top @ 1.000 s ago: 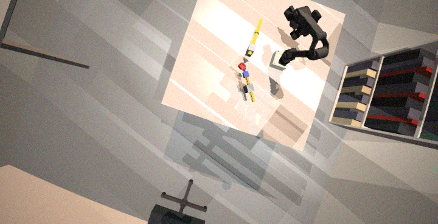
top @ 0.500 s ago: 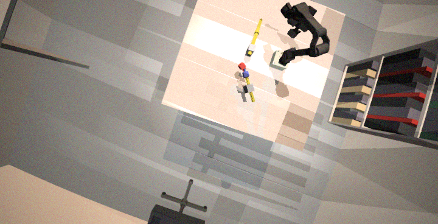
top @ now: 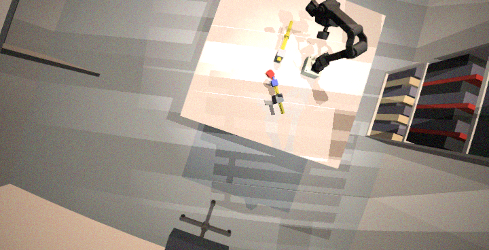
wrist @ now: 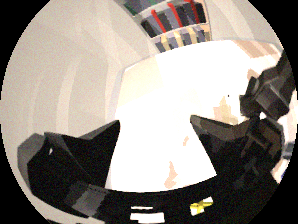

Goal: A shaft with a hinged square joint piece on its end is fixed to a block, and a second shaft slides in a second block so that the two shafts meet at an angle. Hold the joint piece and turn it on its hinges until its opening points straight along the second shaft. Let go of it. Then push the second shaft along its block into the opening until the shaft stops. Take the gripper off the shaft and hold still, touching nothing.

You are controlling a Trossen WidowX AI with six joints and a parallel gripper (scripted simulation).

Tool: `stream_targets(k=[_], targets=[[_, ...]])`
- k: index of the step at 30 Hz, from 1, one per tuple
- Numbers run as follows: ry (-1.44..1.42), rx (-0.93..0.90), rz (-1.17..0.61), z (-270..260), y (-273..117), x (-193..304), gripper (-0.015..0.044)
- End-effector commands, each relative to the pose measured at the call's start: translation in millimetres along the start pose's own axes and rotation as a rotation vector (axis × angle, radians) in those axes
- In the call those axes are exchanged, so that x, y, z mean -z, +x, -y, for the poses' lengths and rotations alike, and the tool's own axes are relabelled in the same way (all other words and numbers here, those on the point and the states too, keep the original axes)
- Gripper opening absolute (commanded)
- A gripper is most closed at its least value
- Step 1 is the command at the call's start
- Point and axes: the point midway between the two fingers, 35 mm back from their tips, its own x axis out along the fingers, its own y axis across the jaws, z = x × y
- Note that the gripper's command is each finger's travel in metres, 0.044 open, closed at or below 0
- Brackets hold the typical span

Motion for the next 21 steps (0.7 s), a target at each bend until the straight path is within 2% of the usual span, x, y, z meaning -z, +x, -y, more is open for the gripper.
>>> stream_targets(k=[1, 21], targets=[[-0.129, 0.001, -0.056, -2, -13, 16, 0.0440], [-0.630, -0.066, -0.267, 10, -66, 73, 0.0440]])
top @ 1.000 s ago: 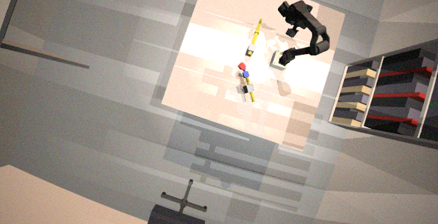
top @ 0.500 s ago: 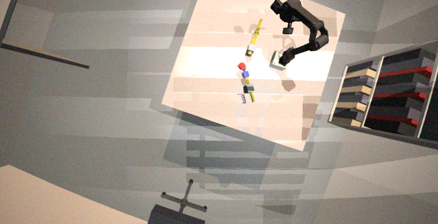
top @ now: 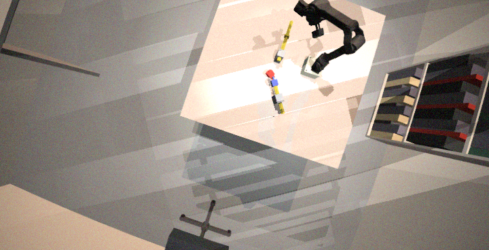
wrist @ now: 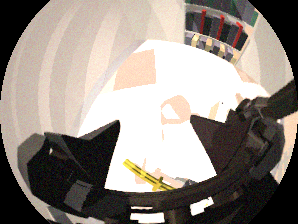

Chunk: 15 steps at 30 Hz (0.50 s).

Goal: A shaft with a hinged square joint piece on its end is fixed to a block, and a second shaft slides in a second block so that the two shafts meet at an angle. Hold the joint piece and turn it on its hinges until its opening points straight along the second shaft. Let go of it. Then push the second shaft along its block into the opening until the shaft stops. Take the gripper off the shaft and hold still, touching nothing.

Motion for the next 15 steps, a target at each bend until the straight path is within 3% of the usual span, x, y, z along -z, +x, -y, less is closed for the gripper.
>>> stream_targets(k=[1, 15], targets=[[-0.123, -0.024, -0.060, -5, -12, 18, 0.0440], [-0.539, -0.102, -0.207, -11, -53, 73, 0.0440]])
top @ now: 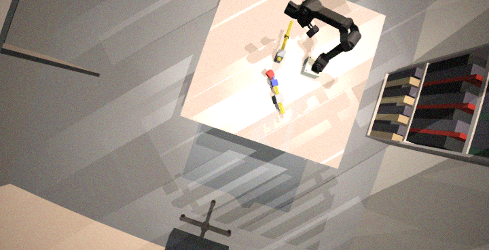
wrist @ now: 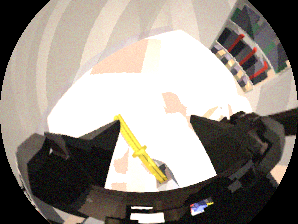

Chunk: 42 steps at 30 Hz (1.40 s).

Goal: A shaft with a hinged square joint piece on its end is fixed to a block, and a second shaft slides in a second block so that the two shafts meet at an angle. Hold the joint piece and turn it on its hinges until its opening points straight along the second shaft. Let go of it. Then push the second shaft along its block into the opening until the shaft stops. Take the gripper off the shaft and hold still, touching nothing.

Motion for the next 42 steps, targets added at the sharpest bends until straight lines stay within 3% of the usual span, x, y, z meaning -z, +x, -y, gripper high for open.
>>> stream_targets(k=[1, 42], targets=[[-0.140, -0.029, -0.046, -10, -11, 18, 0.0440], [-1.439, -0.385, -0.306, -25, -119, 192, 0.0440]])
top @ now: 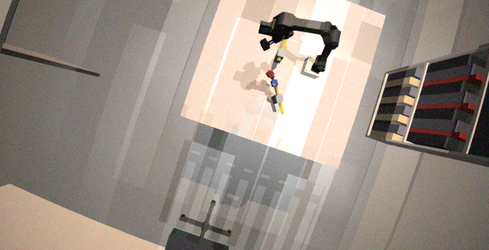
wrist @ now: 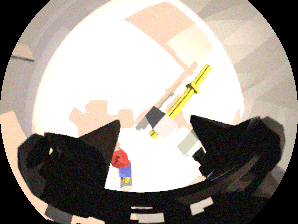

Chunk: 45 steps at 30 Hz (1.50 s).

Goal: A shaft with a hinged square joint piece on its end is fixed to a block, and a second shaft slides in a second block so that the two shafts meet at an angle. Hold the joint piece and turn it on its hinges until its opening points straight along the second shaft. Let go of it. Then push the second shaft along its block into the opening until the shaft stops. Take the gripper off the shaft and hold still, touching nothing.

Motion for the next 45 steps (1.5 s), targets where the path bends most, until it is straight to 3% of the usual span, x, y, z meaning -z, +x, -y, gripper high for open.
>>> stream_targets(k=[1, 21, 28, 45], targets=[[-0.155, -0.044, -0.014, -23, -5, 10, 0.0440], [-0.752, -0.214, -0.064, -103, -23, 64, 0.0440], [-0.738, -0.212, -0.059, -104, -22, 64, 0.0440], [-0.363, -0.208, 0.067, -107, -7, 69, 0.0440]])
